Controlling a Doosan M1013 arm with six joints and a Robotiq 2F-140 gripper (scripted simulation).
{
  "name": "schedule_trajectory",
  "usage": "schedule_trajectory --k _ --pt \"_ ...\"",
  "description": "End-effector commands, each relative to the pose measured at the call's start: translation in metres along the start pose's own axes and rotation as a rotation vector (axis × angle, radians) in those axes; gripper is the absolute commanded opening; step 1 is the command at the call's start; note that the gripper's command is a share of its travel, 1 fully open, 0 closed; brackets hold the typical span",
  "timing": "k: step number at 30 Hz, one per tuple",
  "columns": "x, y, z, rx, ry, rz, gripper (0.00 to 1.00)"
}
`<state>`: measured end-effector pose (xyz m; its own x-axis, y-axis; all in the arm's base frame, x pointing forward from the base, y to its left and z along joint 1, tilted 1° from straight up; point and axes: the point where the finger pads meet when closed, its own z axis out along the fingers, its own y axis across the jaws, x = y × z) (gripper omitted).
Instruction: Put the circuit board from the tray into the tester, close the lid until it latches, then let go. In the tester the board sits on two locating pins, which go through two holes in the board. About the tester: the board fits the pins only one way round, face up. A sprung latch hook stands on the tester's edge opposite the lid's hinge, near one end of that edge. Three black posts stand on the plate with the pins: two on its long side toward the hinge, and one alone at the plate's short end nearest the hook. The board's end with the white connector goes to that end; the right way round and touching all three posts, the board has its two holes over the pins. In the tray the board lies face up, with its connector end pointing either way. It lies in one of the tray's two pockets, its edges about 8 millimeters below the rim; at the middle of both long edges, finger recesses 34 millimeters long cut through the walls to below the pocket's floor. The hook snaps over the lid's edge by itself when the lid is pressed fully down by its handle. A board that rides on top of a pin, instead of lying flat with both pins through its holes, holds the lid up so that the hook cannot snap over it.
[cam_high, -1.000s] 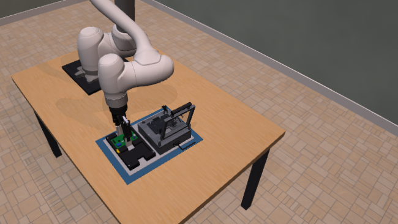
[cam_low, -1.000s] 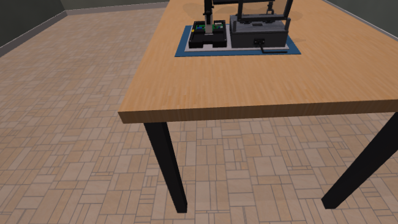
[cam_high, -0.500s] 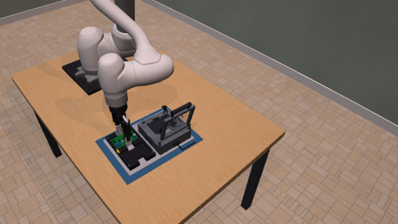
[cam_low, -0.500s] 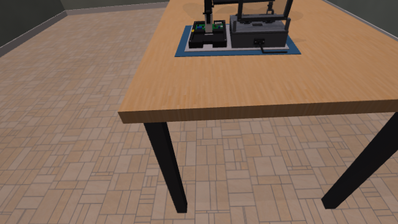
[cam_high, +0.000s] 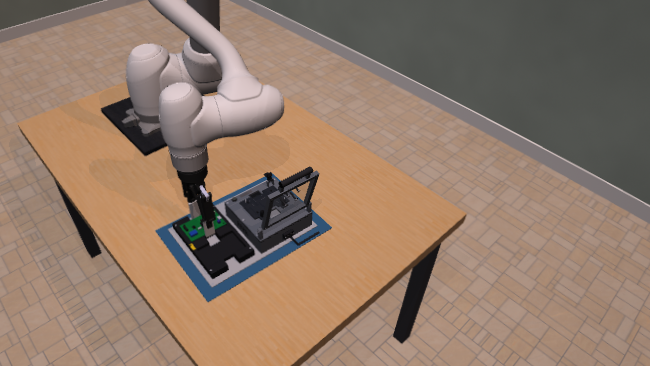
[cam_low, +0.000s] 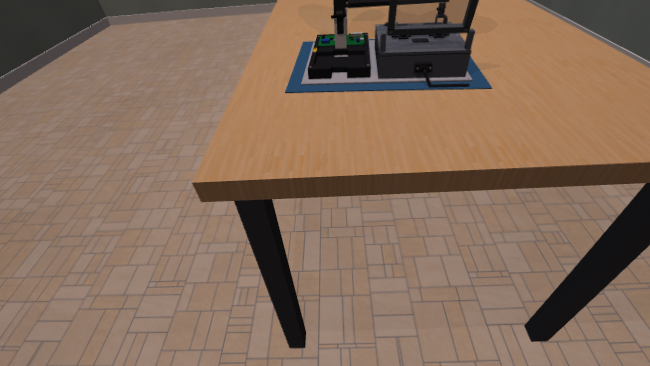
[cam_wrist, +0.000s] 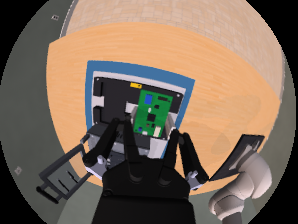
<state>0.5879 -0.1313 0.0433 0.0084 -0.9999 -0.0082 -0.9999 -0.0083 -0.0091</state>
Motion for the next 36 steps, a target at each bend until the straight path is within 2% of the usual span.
schedule_trajectory --k 1,15,36 --pt "0.000 0.000 -0.001 0.000 0.000 0.000 0.46" --pt "0.000 0.000 -0.013 0.000 0.000 0.000 0.46" --pt "0.000 0.000 -0.017 0.000 0.000 0.000 0.46"
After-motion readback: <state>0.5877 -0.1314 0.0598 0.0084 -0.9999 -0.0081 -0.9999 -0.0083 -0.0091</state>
